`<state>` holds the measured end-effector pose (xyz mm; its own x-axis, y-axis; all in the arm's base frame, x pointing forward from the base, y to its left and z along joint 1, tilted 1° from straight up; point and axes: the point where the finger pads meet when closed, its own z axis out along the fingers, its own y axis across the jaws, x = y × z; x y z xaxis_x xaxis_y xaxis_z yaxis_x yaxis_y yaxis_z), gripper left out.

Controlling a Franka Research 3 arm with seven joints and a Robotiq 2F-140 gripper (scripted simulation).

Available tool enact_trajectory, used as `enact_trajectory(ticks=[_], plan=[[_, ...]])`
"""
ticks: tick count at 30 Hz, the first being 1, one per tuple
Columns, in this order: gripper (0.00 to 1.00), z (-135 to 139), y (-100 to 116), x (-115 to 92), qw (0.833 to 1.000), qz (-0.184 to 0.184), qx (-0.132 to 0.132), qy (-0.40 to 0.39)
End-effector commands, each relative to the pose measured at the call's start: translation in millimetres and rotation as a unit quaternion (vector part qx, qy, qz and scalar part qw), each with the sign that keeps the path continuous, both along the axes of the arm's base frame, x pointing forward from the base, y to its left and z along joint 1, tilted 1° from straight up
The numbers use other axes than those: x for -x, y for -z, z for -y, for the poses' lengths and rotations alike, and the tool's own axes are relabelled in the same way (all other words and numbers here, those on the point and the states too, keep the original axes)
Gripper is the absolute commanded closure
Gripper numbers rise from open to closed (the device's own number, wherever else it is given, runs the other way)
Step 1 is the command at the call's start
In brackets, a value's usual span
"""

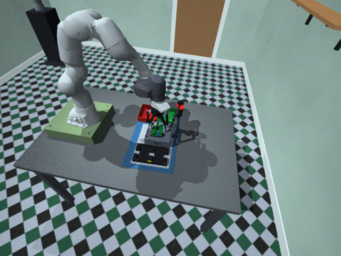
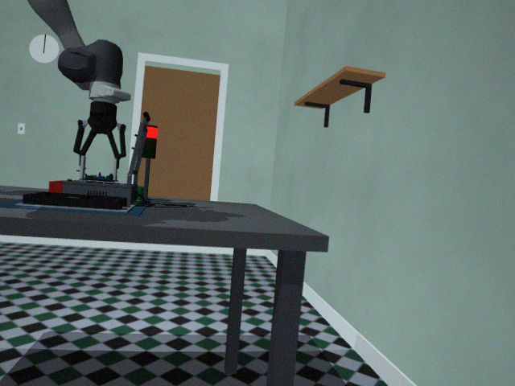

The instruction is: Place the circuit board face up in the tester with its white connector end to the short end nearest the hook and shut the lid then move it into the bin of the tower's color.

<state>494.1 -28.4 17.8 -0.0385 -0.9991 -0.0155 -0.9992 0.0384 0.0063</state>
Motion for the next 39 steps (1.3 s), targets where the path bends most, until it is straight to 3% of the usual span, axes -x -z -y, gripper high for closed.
enact_trajectory(ticks=[1,39], plan=[[0.42,0.9,0.8,0.2,1.000,0.000,0.000,-0.002],[0.49,0.9,0.8,0.2,1.000,0.000,0.000,-0.002]])
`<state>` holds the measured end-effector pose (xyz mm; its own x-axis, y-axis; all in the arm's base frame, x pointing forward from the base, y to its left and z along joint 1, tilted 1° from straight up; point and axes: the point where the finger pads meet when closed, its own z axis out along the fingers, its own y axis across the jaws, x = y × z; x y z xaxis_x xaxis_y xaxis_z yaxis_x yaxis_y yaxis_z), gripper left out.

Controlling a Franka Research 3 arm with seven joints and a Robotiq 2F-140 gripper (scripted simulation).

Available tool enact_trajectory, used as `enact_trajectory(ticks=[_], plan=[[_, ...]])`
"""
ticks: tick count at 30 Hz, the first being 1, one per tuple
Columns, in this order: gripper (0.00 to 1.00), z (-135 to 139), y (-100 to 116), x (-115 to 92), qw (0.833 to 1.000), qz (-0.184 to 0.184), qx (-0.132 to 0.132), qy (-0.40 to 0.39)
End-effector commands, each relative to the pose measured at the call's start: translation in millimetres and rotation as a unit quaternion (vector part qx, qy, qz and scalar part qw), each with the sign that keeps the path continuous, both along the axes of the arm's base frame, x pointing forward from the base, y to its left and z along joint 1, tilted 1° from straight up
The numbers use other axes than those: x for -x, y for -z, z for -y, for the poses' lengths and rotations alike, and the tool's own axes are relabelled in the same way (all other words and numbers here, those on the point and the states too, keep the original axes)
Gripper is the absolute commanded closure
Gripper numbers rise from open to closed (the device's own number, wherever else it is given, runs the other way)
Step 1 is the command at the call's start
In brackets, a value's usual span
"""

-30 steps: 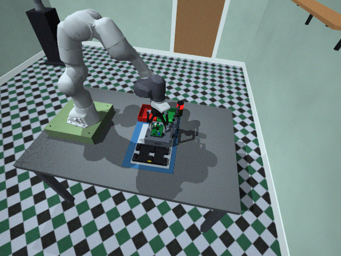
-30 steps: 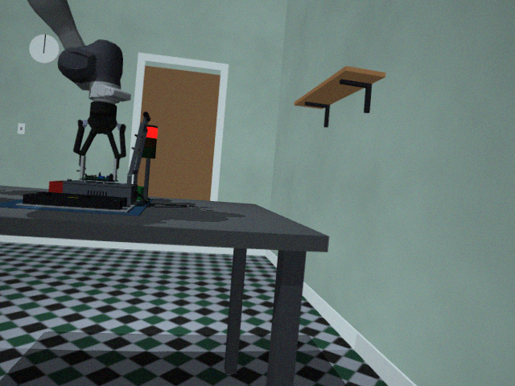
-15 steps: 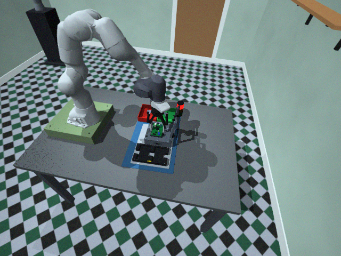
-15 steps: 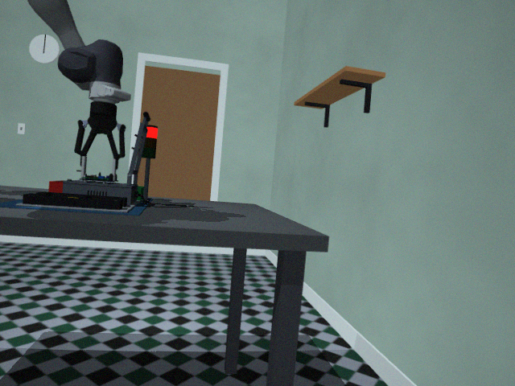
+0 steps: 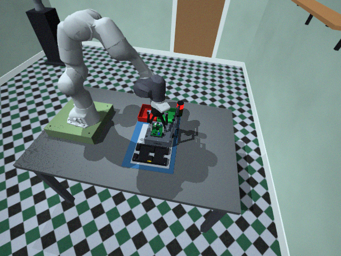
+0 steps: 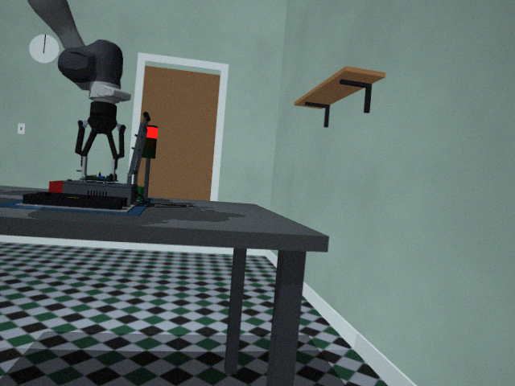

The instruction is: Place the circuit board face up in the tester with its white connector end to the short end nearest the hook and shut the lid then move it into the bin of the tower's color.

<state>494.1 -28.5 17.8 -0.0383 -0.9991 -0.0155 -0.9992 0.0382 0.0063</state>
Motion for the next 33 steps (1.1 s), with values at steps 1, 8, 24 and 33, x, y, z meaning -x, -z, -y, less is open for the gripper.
enact_trajectory(ticks=[1,8,24,33], plan=[[0.49,0.9,0.8,0.2,1.000,0.000,0.000,-0.001],[0.49,1.1,-1.0,0.1,1.000,0.000,0.000,-0.001],[0.49,1.3,-2.8,0.1,1.000,0.000,0.000,-0.001],[0.49,1.3,-2.8,0.1,1.000,0.000,0.000,-0.001]])
